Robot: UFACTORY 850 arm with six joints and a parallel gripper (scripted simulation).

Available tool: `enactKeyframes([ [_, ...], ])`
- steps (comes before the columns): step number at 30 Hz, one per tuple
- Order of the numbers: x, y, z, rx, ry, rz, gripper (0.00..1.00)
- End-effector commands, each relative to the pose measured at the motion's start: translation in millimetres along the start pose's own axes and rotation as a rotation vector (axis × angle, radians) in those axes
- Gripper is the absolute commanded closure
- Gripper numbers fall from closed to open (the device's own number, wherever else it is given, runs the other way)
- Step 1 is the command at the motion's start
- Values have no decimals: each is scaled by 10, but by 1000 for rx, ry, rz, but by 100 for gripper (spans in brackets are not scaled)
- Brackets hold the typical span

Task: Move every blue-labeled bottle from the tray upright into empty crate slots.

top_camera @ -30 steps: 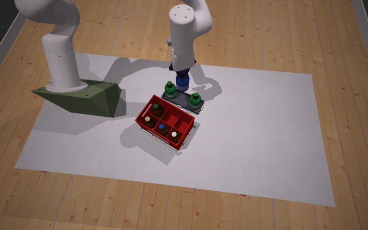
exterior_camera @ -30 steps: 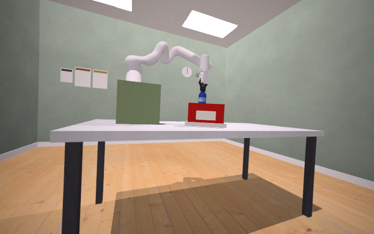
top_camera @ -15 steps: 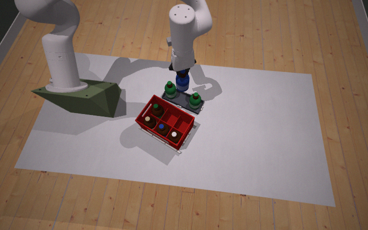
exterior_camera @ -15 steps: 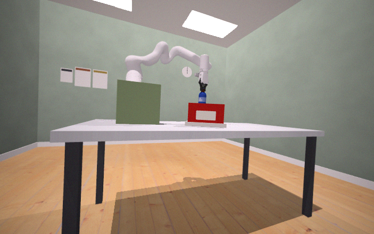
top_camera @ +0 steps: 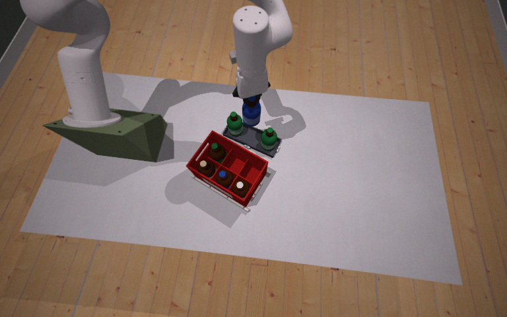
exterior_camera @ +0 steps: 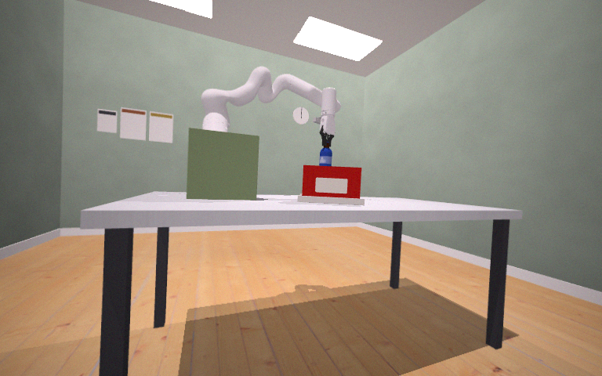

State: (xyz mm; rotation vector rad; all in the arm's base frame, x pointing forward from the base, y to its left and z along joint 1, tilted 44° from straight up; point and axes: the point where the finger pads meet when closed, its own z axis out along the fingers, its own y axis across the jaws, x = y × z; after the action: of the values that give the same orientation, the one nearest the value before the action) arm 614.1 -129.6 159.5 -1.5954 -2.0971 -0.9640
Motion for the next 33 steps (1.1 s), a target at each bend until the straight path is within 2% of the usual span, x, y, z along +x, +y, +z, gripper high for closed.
enactKeyframes([
  [1, -3, 8, -14, -2, -2, -1, 100],
  [33, -89, -77, -14, -2, -2, -1, 100],
])
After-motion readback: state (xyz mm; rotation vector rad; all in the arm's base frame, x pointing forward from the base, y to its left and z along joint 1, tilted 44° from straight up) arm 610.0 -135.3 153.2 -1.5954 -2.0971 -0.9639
